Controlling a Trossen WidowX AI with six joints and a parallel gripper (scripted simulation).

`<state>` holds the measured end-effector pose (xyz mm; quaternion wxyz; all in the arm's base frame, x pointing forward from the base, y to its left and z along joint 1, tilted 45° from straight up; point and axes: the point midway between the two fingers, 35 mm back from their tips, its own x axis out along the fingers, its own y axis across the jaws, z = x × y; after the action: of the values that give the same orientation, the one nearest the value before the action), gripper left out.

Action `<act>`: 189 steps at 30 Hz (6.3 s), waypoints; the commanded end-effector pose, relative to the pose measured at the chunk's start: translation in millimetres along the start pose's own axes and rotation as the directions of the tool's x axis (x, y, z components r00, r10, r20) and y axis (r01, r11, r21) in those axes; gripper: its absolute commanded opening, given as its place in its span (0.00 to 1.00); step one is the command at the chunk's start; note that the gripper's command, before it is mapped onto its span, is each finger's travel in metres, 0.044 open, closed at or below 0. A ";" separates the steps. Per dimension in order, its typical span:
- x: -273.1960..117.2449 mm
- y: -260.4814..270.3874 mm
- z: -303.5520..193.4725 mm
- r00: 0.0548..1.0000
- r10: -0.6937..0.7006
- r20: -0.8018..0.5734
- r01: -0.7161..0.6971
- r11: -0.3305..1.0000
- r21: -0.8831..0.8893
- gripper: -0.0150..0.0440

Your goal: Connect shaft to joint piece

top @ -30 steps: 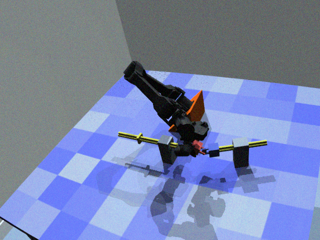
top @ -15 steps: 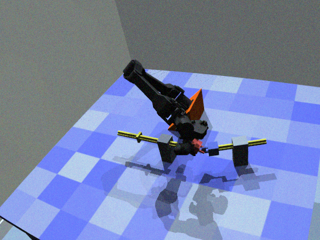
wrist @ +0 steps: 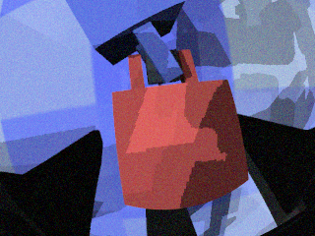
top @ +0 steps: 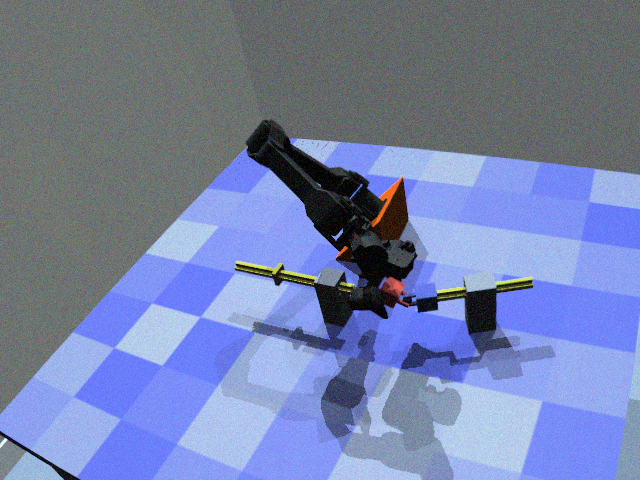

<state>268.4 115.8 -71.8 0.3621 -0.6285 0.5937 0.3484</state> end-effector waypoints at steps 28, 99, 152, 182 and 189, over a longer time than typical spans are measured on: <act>-27.6 0.4 9.6 0.896 -0.001 -0.444 0.001 1.000 0.000 1.00; -143.4 -1.1 -37.5 0.966 0.005 -0.260 0.260 -0.058 0.964 1.00; -104.2 -0.1 -41.7 0.896 0.004 -0.443 0.023 -0.999 0.036 1.00; -38.6 -1.6 -25.5 0.895 0.003 -0.447 0.003 -1.000 -0.001 1.00; -29.8 0.1 3.6 0.895 0.003 -0.446 0.002 -1.000 -0.002 1.00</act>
<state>268.0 124.6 -39.6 -0.6906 -0.2151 -0.1950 0.6625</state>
